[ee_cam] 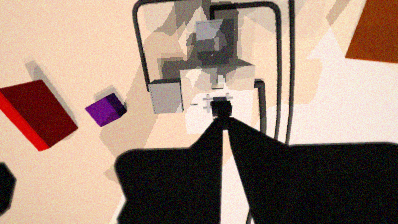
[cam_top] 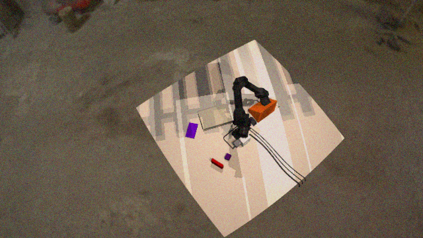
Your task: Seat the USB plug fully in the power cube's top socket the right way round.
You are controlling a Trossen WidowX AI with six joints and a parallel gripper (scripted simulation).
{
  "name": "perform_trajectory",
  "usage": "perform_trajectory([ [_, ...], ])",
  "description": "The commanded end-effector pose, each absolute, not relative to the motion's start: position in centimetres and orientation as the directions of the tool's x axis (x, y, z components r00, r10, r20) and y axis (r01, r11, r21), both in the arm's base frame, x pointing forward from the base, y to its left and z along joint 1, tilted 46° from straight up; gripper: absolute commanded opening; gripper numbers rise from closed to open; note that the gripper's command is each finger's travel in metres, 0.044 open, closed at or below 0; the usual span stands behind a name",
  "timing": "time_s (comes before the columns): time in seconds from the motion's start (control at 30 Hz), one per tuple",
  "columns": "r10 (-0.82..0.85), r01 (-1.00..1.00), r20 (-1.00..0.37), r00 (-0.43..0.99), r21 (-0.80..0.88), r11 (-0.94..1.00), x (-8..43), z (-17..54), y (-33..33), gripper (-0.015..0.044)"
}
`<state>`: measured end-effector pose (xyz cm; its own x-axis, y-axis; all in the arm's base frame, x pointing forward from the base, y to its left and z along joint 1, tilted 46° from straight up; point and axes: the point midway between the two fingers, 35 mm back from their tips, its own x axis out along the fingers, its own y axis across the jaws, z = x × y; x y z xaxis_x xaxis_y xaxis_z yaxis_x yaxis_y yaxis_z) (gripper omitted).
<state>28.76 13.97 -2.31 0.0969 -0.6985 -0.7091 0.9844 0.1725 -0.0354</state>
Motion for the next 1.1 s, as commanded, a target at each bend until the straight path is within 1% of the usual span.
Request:
perform_trajectory([
  [0.0, -0.695, 0.984, -0.713, 0.096, -0.036, 0.173, 28.78, -2.37, 13.95, 0.0000],
  [1.07, -0.678, 0.984, -0.729, 0.092, -0.037, 0.175, 28.79, -2.76, 13.81, 0.0000],
])
